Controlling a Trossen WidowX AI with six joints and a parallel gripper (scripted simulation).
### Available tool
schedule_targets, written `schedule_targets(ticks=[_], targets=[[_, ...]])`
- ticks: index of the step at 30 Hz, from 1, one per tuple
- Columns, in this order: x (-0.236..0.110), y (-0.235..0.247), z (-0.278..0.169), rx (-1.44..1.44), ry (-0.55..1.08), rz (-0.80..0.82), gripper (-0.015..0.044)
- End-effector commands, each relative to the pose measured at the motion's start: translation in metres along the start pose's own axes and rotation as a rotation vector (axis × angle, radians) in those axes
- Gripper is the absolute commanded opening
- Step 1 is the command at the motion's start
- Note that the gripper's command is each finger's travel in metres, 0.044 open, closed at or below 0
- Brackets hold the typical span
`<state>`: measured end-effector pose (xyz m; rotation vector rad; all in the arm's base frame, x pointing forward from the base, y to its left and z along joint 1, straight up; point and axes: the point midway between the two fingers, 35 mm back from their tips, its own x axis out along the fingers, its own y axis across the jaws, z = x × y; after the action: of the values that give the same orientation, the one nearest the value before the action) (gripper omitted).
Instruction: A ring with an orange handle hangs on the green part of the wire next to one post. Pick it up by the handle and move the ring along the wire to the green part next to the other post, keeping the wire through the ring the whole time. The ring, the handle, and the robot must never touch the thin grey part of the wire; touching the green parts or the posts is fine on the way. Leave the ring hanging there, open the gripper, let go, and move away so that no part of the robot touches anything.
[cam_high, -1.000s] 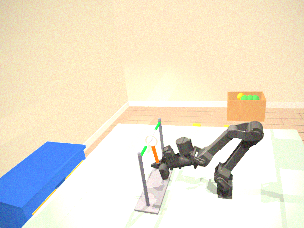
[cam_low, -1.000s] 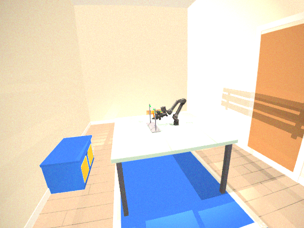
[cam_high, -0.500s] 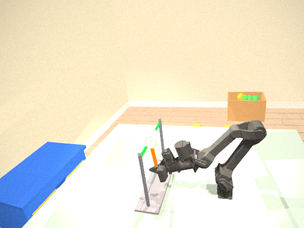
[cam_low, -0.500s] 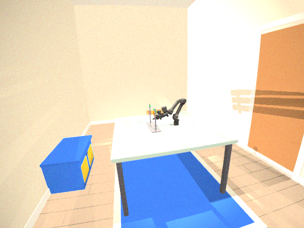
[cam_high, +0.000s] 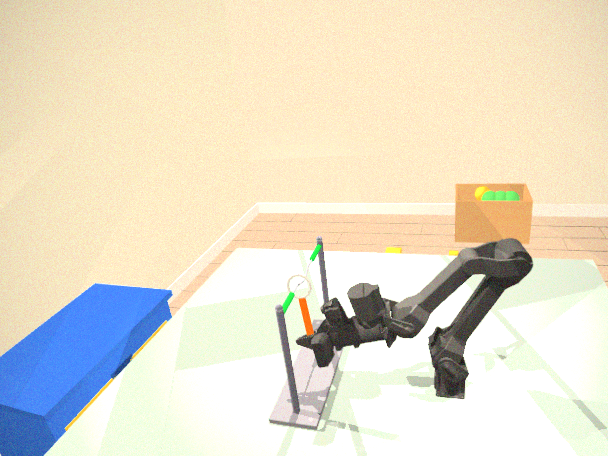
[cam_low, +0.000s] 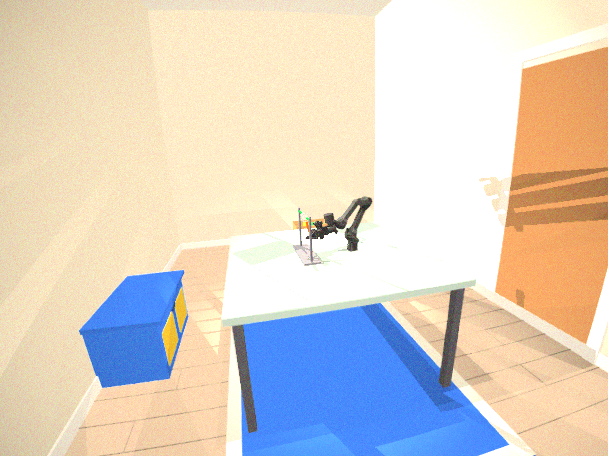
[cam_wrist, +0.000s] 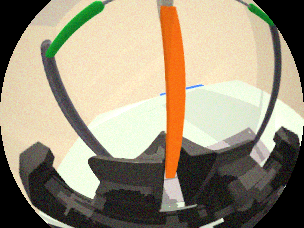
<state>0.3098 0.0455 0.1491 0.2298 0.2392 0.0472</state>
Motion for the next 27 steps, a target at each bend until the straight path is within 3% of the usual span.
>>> schedule_targets(ticks=[1, 27], targets=[[0.0008, 0.0017, 0.0049, -0.023, -0.011, -0.006, -0.015], [0.0011, 0.0049, 0.0038, -0.202, -0.012, -0.024, -0.015]])
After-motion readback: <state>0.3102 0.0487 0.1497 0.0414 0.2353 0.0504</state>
